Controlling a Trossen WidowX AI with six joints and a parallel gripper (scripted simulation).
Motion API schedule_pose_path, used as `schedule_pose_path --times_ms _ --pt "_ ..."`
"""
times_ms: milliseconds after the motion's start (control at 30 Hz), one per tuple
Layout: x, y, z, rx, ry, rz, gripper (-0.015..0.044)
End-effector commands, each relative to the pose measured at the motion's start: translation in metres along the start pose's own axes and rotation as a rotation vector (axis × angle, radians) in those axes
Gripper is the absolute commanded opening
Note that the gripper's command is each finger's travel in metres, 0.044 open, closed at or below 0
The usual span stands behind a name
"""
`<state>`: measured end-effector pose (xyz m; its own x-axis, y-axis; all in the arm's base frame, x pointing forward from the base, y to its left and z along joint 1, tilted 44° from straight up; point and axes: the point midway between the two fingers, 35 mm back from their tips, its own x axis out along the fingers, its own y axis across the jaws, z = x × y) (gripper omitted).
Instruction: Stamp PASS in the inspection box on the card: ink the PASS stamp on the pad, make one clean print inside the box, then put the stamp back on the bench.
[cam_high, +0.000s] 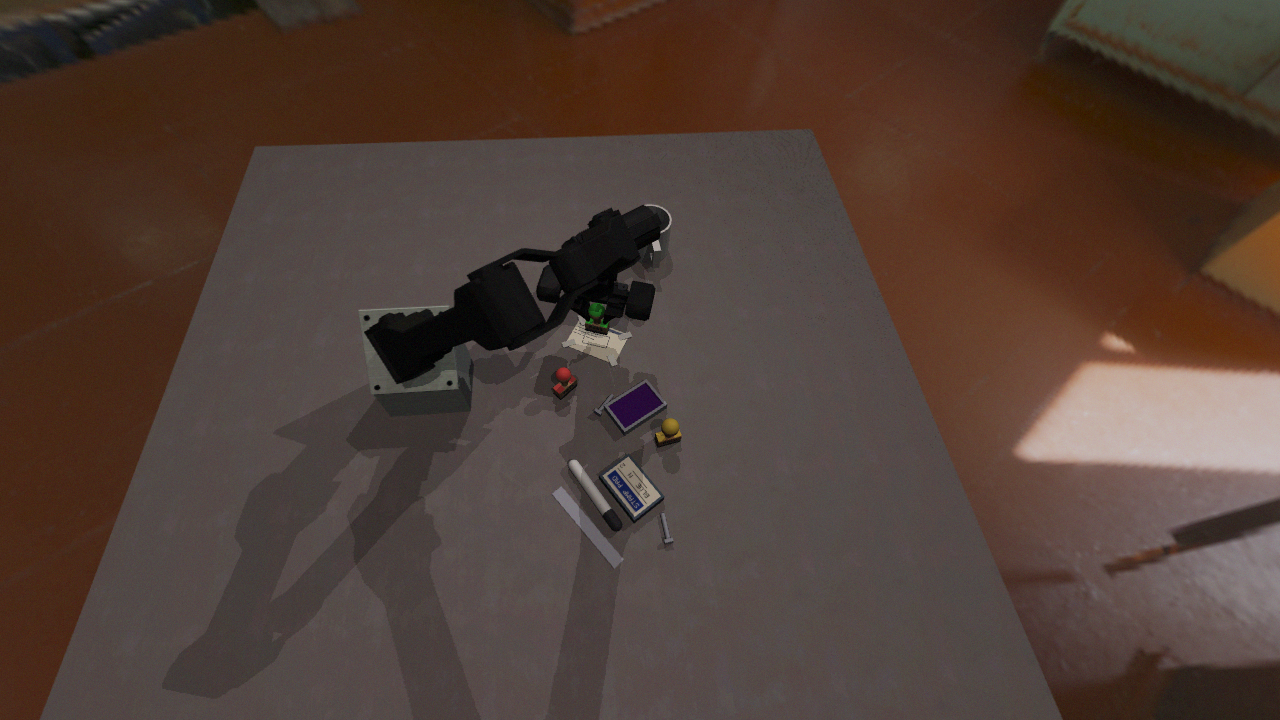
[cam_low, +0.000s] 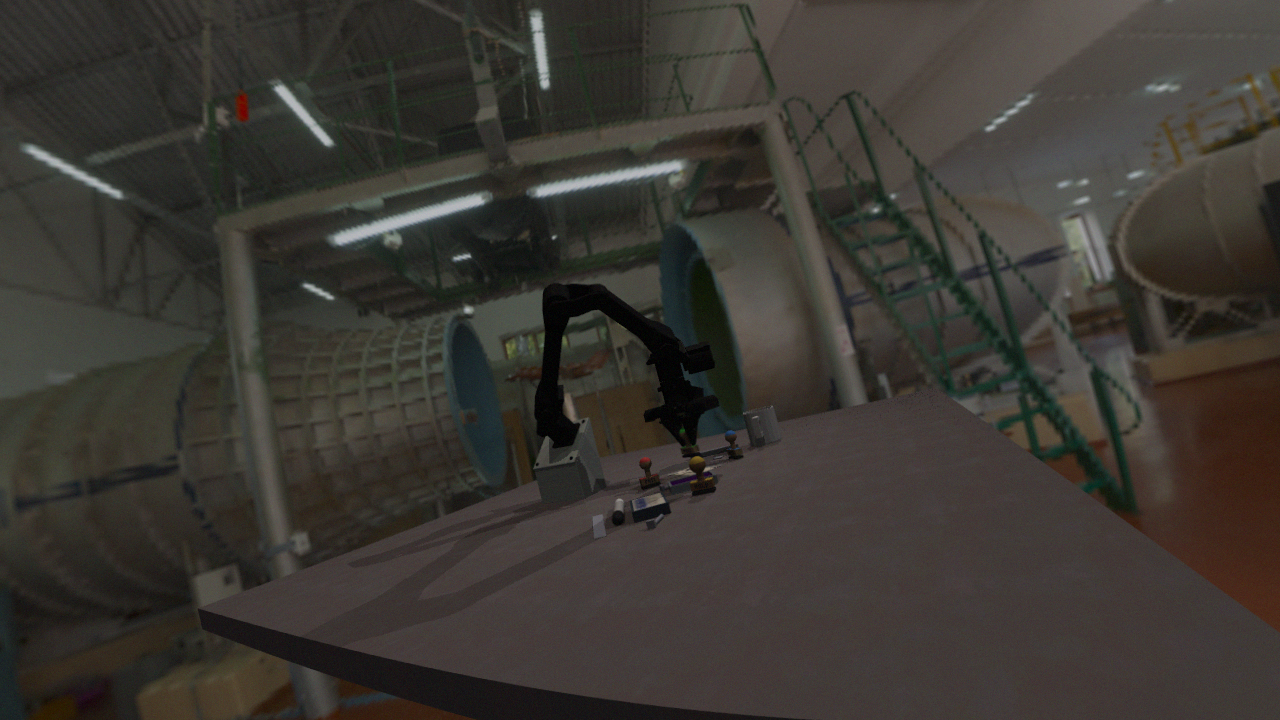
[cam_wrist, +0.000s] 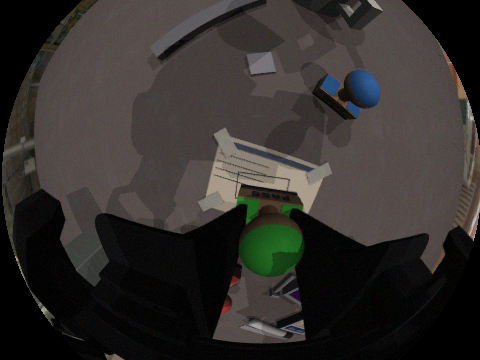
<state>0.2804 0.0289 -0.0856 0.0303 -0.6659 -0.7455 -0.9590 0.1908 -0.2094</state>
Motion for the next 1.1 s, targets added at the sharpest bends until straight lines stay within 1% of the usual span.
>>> schedule_pose_path --times_ms 0,1067 --pt "0.005 0.001 -0.001 -0.006 0.008 0.002 0.0" --pt "0.026 0.002 -0.003 -0.007 0.008 0.002 0.0"
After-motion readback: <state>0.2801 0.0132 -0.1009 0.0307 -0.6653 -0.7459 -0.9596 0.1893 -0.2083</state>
